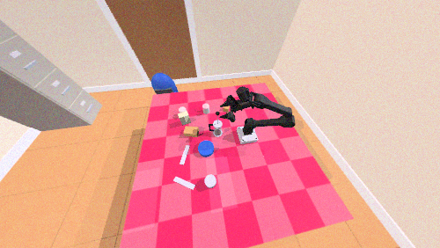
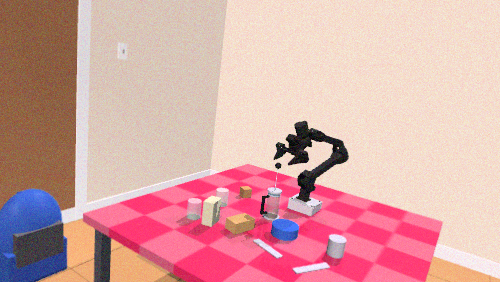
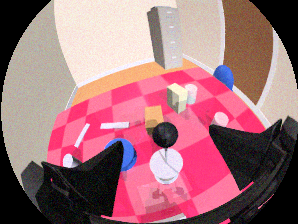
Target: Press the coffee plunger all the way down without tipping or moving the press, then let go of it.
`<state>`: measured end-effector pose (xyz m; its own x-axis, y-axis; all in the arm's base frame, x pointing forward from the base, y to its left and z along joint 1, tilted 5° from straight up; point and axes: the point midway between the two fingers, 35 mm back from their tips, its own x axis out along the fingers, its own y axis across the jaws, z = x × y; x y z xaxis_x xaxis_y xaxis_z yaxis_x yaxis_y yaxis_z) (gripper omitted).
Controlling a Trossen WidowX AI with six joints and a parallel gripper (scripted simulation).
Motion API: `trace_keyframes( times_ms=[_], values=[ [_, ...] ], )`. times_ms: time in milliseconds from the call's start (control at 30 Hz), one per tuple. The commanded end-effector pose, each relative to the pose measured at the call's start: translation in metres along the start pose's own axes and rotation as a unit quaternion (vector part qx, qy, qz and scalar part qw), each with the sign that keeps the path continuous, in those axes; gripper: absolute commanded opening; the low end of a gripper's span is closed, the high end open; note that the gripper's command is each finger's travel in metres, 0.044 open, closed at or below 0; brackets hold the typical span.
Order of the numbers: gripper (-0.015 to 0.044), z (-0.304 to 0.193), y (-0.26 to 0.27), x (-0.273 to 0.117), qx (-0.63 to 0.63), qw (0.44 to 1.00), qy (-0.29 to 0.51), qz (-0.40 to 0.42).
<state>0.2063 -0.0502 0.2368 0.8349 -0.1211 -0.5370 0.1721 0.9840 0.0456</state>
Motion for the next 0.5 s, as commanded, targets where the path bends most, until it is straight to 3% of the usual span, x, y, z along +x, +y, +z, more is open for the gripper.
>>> trace_keyframes(
  times_ms=[0,467],
  values=[
    [0.044,-0.002,0.0,0.007,0.003,1.0,0.004,-0.001],
    [0.044,-0.003,0.0,0.026,0.004,1.0,0.003,-0.001]
  ],
)
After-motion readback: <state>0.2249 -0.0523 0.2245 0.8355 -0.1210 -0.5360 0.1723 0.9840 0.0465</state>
